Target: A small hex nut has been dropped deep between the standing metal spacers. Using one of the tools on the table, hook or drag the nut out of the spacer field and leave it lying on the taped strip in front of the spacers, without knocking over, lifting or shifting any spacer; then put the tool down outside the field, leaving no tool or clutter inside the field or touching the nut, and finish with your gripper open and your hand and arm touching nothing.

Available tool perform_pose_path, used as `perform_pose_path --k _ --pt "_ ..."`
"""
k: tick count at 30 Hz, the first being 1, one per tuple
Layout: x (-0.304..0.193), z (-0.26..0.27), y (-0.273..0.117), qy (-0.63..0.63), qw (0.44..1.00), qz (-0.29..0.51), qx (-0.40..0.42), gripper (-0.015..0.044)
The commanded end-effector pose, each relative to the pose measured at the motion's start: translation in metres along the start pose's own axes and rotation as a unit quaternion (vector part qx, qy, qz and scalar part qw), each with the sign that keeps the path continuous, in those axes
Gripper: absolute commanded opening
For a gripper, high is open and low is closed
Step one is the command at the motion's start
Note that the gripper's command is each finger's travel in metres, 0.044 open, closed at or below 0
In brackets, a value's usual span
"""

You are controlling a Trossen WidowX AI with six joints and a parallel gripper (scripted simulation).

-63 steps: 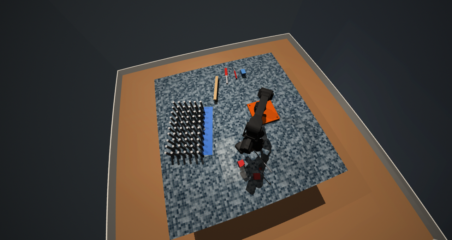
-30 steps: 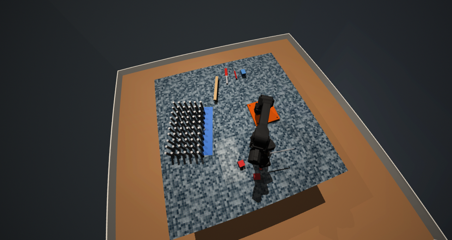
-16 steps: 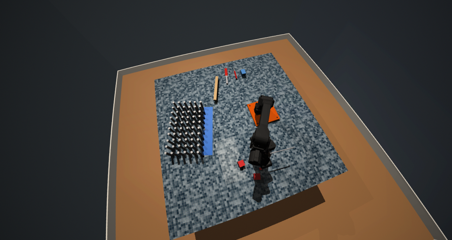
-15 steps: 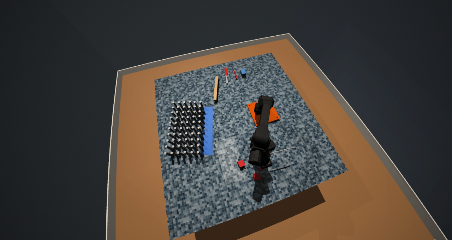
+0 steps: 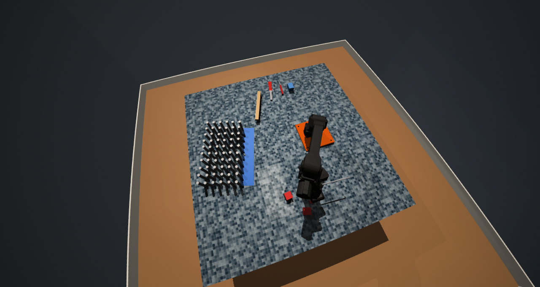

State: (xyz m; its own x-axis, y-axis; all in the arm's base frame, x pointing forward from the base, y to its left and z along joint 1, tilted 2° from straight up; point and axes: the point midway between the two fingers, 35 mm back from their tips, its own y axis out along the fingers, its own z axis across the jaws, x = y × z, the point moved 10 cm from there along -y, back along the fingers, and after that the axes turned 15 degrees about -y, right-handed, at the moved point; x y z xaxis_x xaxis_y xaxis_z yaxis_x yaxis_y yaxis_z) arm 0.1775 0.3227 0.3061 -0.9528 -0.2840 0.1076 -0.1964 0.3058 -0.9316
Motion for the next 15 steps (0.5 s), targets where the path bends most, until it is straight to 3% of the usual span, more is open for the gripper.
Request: perform_pose_path --k 1,15 --pt "-0.0012 0.0006 0.0041 -0.002 1.000 -0.004 -0.002 0.0000" --pt "-0.0046 0.0023 0.0133 -0.002 1.000 -0.004 -0.002 0.0000"
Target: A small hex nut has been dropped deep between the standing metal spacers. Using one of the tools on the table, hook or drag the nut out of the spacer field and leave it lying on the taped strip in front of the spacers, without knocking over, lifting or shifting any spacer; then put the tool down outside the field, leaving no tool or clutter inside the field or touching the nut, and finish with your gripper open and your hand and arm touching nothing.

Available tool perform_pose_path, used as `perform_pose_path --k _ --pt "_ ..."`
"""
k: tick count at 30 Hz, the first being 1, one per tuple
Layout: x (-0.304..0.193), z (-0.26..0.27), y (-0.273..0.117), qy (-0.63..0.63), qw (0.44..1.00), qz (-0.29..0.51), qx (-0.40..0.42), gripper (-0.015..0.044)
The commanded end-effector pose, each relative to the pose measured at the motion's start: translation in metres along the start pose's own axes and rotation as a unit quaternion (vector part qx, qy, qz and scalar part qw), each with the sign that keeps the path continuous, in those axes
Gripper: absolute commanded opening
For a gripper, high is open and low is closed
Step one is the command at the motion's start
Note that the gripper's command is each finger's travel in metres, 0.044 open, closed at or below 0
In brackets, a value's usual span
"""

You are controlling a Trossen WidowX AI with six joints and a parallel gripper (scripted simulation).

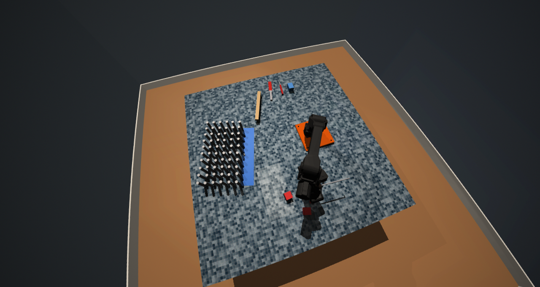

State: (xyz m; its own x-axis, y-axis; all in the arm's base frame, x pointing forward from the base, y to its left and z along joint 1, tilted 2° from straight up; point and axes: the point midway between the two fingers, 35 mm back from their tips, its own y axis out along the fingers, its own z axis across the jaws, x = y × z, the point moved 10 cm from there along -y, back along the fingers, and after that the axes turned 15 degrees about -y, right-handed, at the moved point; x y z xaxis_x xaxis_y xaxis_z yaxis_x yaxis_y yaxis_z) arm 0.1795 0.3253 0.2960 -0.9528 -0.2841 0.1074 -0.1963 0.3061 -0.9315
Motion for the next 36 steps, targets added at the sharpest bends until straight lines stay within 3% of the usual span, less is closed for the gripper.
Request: perform_pose_path --k 1,36 --pt "-0.001 0.001 0.004 -0.002 1.000 -0.004 -0.002 0.0000" --pt "-0.008 0.006 0.027 -0.002 1.000 -0.003 -0.002 0.0000"
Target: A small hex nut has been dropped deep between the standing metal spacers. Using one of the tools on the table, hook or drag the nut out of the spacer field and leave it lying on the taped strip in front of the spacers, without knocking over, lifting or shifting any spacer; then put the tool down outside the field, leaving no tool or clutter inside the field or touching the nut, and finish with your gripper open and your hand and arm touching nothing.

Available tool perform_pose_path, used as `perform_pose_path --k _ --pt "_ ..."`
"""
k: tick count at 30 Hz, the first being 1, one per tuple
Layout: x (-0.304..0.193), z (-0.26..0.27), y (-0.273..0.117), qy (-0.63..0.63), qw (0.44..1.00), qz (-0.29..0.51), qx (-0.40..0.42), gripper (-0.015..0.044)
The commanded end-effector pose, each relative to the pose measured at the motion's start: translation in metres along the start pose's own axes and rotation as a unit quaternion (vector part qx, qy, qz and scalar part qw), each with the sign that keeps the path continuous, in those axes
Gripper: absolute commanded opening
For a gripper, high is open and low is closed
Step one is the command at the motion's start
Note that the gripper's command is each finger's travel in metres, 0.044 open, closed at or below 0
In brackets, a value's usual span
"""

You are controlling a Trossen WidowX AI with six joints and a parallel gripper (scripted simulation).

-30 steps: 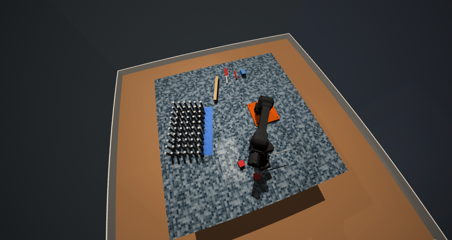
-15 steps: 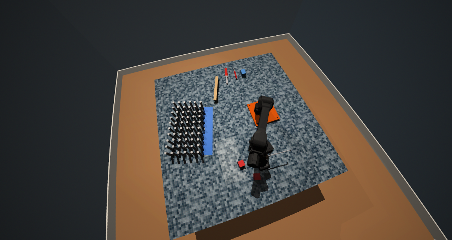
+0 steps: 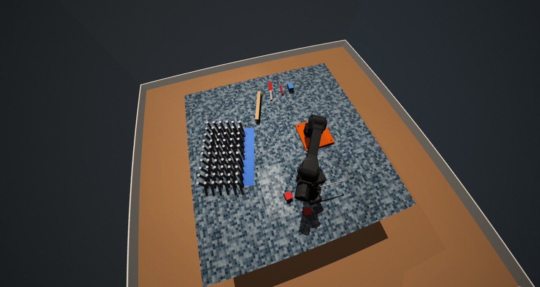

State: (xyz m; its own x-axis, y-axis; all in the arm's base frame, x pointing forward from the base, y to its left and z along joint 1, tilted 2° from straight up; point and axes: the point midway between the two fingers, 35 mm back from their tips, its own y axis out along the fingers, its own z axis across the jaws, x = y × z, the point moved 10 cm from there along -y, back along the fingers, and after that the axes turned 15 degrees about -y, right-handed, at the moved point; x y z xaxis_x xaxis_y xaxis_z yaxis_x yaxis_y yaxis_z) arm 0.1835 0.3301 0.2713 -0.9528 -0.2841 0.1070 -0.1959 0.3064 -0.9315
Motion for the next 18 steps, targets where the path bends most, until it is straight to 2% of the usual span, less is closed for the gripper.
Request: perform_pose_path --k 1,18 --pt "-0.001 0.001 0.004 -0.002 1.000 -0.004 -0.002 0.0000" --pt "-0.004 0.004 0.015 -0.002 1.000 -0.004 -0.002 0.0000"
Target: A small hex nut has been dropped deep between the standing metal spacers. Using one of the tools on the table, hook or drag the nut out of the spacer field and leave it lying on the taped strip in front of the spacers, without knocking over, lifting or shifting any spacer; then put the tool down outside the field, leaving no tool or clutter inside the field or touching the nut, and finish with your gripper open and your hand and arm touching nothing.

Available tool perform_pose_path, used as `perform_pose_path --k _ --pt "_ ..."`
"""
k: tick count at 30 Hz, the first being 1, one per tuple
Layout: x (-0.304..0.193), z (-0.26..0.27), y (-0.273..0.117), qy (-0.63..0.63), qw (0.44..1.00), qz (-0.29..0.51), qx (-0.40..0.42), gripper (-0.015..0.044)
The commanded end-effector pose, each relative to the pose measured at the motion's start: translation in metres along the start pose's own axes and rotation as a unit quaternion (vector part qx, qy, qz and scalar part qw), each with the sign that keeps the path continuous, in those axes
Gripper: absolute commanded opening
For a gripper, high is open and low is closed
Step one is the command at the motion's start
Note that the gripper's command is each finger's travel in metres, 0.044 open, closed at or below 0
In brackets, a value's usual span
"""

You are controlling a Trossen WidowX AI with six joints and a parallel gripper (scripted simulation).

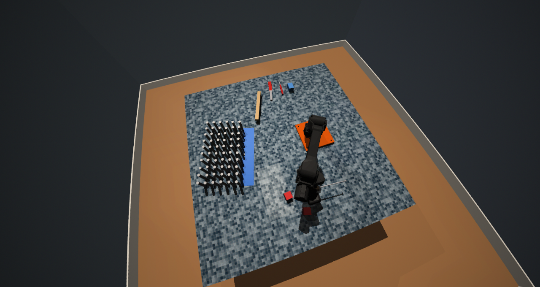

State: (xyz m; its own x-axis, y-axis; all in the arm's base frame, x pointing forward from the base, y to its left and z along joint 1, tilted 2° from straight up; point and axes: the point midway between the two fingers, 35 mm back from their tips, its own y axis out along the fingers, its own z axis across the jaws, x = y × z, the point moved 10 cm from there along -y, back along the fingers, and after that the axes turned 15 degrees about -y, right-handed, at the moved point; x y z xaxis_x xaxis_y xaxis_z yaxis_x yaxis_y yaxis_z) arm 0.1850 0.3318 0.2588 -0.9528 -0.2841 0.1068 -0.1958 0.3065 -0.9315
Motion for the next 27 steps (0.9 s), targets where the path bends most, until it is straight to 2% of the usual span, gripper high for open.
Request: perform_pose_path --k 1,27 --pt "-0.001 0.001 0.004 -0.002 1.000 -0.004 -0.002 0.0000" --pt "-0.004 0.007 0.021 -0.002 1.000 -0.004 -0.002 0.0000"
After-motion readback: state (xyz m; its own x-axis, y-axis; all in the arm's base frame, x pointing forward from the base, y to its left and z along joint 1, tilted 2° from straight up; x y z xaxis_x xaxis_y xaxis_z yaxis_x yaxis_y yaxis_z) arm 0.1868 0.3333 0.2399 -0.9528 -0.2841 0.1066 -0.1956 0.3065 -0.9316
